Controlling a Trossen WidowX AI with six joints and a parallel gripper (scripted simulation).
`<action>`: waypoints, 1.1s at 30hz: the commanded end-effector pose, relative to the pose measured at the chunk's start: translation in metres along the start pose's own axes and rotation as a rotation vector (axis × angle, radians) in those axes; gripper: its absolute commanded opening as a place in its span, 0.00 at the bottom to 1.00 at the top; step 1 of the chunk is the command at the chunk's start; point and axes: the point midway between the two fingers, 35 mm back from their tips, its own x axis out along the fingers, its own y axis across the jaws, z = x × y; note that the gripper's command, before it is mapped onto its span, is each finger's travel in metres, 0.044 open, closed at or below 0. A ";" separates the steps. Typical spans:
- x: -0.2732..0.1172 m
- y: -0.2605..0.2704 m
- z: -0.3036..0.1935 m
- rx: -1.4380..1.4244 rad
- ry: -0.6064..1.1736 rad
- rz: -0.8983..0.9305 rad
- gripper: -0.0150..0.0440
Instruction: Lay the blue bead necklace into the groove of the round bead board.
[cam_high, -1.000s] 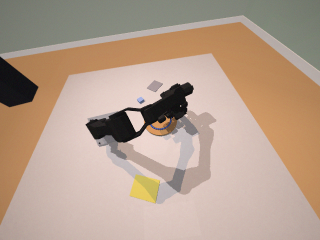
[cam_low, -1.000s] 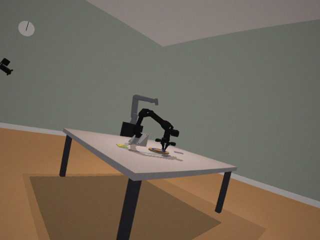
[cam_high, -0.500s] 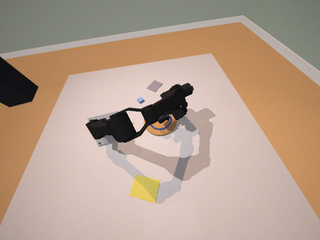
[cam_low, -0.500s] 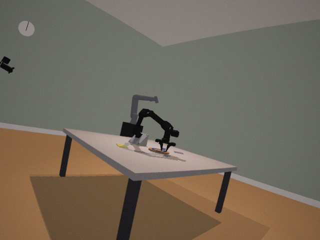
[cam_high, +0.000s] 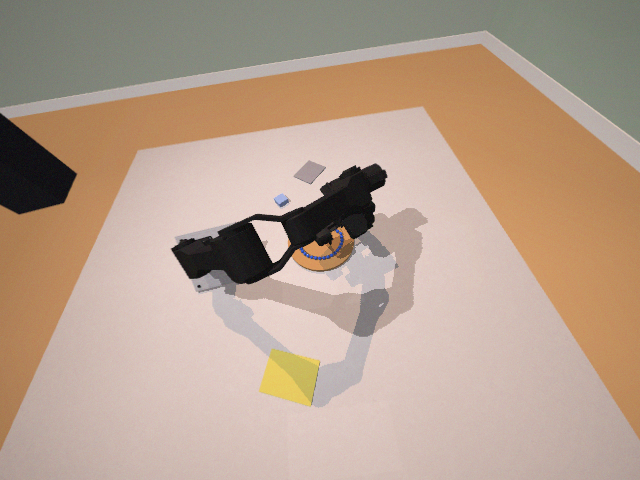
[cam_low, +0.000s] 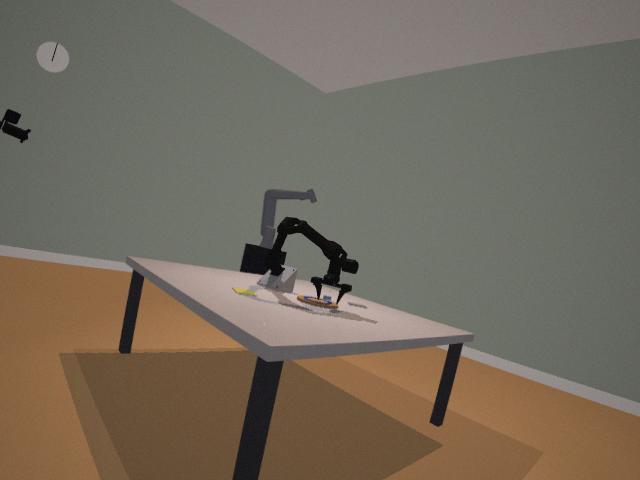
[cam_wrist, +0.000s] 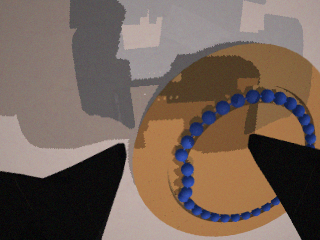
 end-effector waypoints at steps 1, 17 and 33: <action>0.000 0.000 0.000 0.002 -0.001 -0.002 1.00; -0.028 0.001 -0.020 -0.178 0.001 -0.001 0.73; -0.025 0.003 -0.022 -0.195 -0.002 0.009 0.46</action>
